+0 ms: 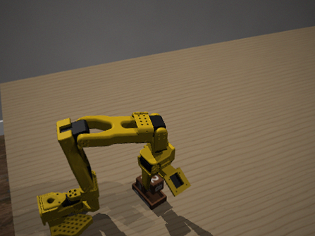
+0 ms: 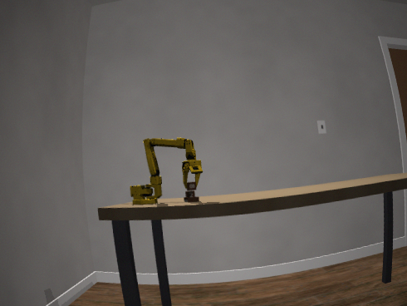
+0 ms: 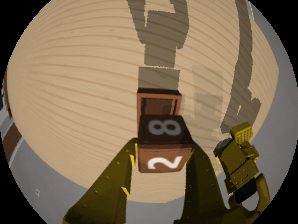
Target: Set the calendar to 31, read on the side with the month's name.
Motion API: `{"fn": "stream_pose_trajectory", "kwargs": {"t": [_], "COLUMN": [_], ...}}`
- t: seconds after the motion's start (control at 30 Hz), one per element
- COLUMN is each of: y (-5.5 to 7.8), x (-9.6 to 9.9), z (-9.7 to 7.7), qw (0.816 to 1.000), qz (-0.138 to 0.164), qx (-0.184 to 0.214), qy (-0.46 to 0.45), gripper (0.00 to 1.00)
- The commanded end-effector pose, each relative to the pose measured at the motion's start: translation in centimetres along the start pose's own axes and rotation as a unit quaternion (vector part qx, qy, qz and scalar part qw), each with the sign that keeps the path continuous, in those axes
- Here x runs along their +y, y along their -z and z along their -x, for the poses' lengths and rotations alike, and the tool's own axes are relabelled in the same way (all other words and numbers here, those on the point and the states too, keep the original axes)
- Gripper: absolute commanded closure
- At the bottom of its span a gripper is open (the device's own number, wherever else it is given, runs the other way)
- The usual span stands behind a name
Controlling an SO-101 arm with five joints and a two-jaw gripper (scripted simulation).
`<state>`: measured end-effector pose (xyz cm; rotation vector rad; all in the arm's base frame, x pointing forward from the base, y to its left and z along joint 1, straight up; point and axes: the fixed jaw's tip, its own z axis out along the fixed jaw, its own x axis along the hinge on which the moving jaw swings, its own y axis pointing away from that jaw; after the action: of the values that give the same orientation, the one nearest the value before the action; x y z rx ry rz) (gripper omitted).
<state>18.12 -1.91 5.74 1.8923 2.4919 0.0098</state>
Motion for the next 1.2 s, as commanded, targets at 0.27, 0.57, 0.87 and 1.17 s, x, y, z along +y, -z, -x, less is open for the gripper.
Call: {"fn": "stream_pose_trajectory", "kwargs": {"t": [0.27,0.57,0.87,1.17], "y": [-0.1,-0.5,-0.7,-1.2], "x": [0.4,0.4,0.3,0.3], "z": [-0.1,-0.1,-0.1,-0.1], "qw": [1.0,1.0,1.0,1.0], "qz": [0.014,0.014,0.014,0.014], "qx": [-0.005,-0.005,-0.005,-0.005], "qy": [0.01,0.01,0.01,0.01], "gripper": [1.0,1.0,1.0,1.0]}}
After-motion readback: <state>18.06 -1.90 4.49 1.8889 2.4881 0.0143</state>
